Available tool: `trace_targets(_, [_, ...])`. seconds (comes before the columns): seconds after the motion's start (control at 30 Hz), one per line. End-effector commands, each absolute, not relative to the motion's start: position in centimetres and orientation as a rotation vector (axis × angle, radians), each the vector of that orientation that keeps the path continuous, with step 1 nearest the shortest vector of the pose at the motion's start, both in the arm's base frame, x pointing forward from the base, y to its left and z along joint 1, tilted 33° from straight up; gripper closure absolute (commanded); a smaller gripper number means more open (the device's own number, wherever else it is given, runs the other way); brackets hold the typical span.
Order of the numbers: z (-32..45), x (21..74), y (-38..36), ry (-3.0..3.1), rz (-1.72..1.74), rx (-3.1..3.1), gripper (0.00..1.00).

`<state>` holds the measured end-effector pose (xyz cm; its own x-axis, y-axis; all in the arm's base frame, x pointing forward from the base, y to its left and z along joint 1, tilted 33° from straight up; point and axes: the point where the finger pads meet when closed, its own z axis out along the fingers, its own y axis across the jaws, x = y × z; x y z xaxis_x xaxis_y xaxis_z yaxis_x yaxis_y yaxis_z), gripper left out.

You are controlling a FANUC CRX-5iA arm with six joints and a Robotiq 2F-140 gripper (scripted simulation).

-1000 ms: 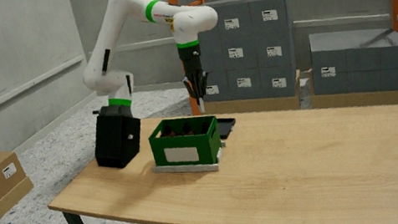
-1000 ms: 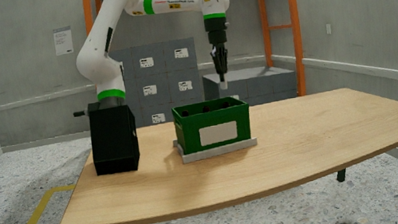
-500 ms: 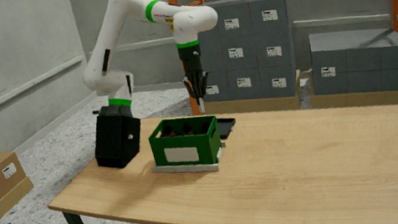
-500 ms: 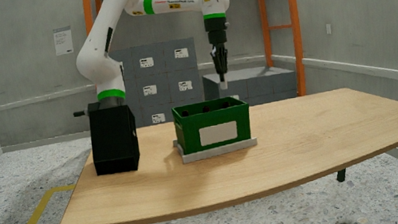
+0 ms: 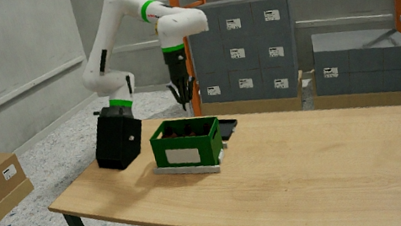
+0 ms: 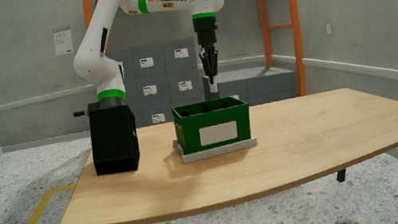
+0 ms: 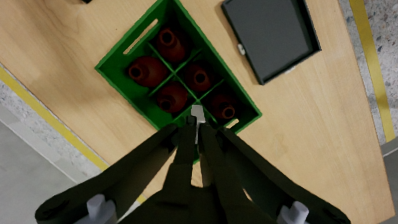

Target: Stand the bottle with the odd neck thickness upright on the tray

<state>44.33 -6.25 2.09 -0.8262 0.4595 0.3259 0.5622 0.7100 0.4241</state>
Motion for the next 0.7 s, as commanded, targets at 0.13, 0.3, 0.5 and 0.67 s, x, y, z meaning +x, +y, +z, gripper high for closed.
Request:
trace_targets(0.13, [0.3,39.4,-9.8,-2.724,-0.772,-0.823,0.9])
trace_targets(0.3, [-1.5,33.7,-12.1,-2.721,-0.779,-0.818,0.9])
trace_targets(0.5, [-1.5,33.6,-12.2,-2.721,-0.779,-0.818,0.56])
trace_targets(0.67, [-1.5,33.6,-12.2,-2.721,-0.779,-0.818,0.56])
